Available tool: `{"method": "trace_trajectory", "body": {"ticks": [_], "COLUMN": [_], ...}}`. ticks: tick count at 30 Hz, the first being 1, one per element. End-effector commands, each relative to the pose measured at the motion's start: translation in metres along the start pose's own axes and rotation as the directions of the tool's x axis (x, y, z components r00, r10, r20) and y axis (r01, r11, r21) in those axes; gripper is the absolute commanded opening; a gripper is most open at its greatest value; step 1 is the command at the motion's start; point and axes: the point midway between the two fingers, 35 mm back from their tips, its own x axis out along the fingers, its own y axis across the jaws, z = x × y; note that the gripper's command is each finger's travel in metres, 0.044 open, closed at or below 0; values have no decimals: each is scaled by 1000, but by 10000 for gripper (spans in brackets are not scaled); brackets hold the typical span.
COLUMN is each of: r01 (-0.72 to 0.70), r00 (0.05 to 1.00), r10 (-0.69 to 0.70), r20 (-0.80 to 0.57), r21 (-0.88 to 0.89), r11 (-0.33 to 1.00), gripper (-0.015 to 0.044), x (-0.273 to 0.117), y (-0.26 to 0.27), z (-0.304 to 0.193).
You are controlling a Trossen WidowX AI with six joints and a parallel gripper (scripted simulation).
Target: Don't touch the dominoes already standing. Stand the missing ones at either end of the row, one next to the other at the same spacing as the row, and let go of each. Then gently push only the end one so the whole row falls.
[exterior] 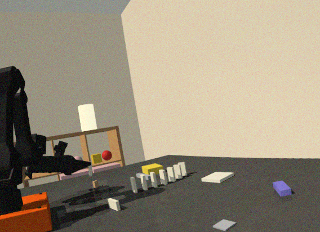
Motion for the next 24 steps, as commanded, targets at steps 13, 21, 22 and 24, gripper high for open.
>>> {"method": "trace_trajectory", "body": {"ticks": [13,21,22,24], "r01": [49,49,49,49], "r00": [995,995,995,995], "r10": [-53,-53,-53,-53], "r20": [81,81,81,81], "r21": [47,47,47,47], "r11": [998,998,998,998], "gripper": [107,107,107,107], "x": [-20,-20,-20,-20], "y": [-27,-27,-27,-27], "z": [4,4,4,4]}}
